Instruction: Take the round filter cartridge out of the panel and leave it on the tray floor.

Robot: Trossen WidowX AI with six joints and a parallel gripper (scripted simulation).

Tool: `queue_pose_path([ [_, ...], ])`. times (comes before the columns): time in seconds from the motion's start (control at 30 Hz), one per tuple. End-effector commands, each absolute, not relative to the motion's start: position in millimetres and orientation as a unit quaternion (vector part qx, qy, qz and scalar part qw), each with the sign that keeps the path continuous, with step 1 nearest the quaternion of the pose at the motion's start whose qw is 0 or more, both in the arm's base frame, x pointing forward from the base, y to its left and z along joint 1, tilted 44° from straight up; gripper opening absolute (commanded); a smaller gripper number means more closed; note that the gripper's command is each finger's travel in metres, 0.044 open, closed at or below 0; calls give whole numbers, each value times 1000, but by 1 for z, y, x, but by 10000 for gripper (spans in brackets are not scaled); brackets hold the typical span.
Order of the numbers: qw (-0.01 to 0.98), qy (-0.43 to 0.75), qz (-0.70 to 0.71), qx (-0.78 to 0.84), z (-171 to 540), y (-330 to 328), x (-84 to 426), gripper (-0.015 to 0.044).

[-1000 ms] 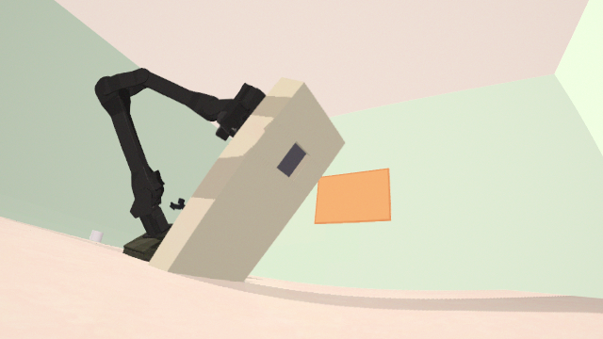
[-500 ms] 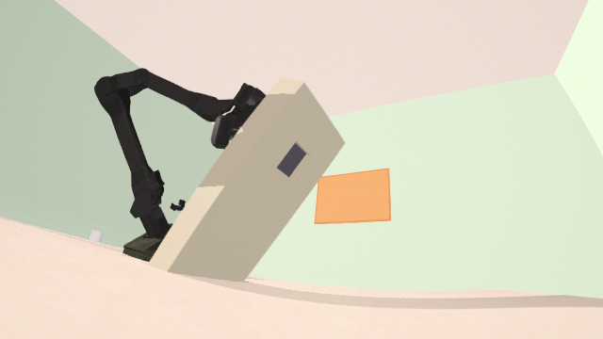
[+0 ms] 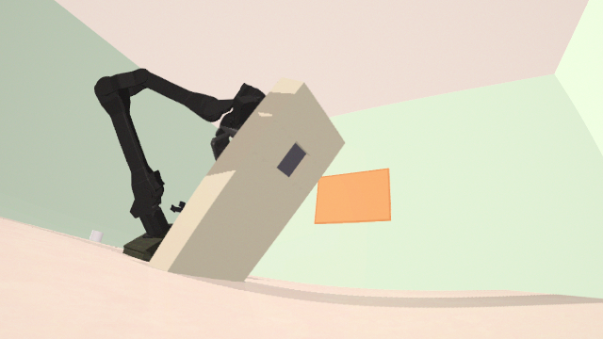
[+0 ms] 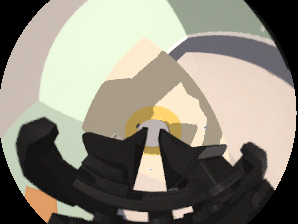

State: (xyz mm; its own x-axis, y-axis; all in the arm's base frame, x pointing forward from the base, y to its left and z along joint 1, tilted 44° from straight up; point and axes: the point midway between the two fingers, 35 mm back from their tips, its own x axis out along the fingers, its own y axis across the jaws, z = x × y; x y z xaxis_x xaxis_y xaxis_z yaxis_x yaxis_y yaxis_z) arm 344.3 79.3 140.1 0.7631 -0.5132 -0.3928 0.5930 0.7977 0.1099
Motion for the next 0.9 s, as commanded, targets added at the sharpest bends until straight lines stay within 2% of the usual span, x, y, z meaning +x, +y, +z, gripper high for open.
queue_pose_path([
  [0.0, 917, 158, -313, 192, 134, 74, 351, 0],
  [0.47, 847, 81, -341, 399, 134, 74, 350, 0],
  [0.87, 871, 103, -335, 345, 134, 74, 351, 0],
])
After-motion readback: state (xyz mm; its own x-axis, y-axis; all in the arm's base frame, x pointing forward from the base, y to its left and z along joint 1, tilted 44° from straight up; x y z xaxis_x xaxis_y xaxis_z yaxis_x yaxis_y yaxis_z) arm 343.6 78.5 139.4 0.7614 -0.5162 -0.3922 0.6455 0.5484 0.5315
